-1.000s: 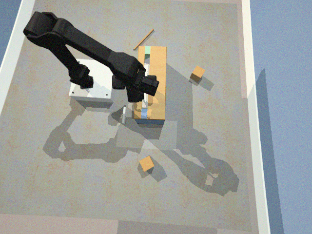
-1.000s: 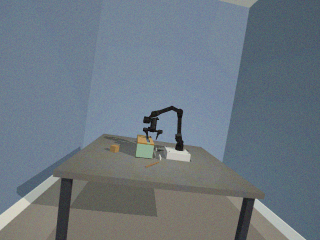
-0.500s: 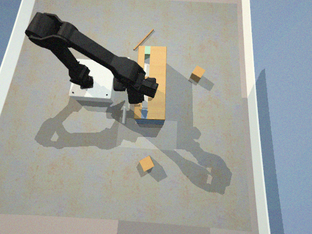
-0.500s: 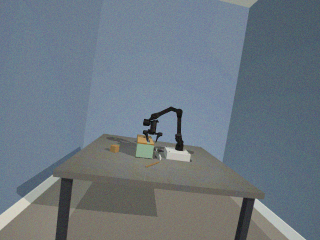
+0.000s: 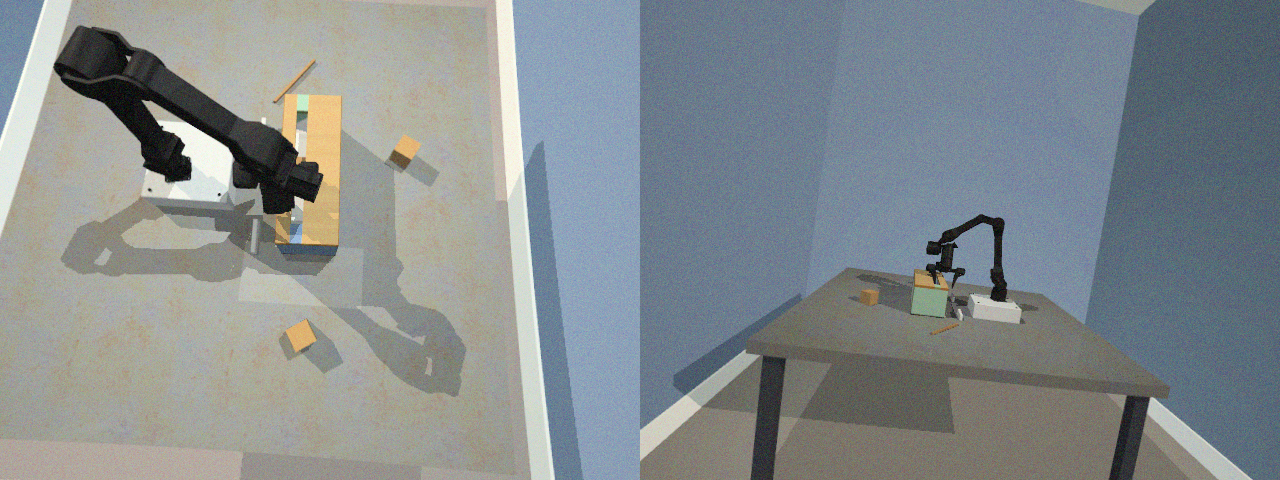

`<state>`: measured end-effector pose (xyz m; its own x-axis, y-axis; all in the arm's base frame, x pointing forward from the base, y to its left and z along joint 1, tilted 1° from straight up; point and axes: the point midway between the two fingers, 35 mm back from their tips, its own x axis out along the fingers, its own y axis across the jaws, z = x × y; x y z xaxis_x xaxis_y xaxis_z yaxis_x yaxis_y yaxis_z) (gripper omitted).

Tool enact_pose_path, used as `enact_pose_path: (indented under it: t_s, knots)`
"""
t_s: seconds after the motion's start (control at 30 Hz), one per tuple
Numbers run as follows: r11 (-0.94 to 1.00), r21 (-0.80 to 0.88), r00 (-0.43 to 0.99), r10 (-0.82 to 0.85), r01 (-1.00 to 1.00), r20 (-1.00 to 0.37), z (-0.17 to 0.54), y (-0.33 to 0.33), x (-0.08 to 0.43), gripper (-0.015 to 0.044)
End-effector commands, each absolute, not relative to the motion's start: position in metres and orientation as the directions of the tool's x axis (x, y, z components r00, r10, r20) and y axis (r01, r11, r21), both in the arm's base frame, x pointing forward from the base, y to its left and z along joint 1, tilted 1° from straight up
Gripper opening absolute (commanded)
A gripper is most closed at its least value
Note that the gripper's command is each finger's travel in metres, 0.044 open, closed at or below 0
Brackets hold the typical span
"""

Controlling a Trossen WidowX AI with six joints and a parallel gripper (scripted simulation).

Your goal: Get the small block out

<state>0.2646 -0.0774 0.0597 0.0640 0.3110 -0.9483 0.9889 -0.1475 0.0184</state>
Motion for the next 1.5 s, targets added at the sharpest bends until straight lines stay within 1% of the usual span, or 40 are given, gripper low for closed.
enact_pose_path:
  t_s: [0.0,1.47]
  knots:
    - [-0.148,0.019,0.065,0.311,0.989,-0.948,0.060,-0.072,0.266,0.0400]
    - [-0.148,0.018,0.065,0.320,0.989,-0.945,0.058,0.019,0.279,0.0400]
